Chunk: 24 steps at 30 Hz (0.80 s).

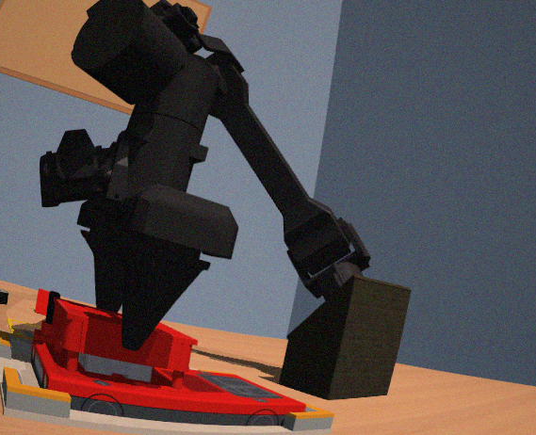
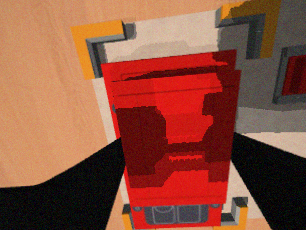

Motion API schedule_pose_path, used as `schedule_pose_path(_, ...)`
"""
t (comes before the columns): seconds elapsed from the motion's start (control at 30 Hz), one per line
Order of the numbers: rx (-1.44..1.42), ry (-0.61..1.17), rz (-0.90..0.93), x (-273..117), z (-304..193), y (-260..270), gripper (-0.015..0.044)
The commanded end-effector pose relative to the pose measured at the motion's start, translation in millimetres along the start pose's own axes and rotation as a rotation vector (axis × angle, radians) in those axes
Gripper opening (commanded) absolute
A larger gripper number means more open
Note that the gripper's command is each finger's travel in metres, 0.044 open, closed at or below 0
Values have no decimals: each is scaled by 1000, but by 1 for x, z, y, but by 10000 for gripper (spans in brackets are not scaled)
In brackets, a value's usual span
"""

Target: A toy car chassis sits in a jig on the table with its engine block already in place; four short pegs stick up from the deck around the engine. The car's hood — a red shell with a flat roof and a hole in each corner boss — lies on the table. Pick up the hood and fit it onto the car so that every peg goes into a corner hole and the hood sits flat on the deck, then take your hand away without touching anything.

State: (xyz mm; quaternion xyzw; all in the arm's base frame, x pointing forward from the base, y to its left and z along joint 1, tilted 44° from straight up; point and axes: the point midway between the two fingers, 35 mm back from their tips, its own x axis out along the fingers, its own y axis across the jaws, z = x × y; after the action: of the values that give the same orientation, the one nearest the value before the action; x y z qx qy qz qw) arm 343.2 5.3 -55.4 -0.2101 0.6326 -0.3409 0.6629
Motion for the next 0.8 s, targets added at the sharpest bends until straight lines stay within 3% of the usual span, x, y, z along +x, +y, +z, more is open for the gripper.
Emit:
schedule_pose_path(0.0,-7,3,0,3,-1,0,0)
schedule_pose_path(0.77,-6,2,1,1,-1,0,0)
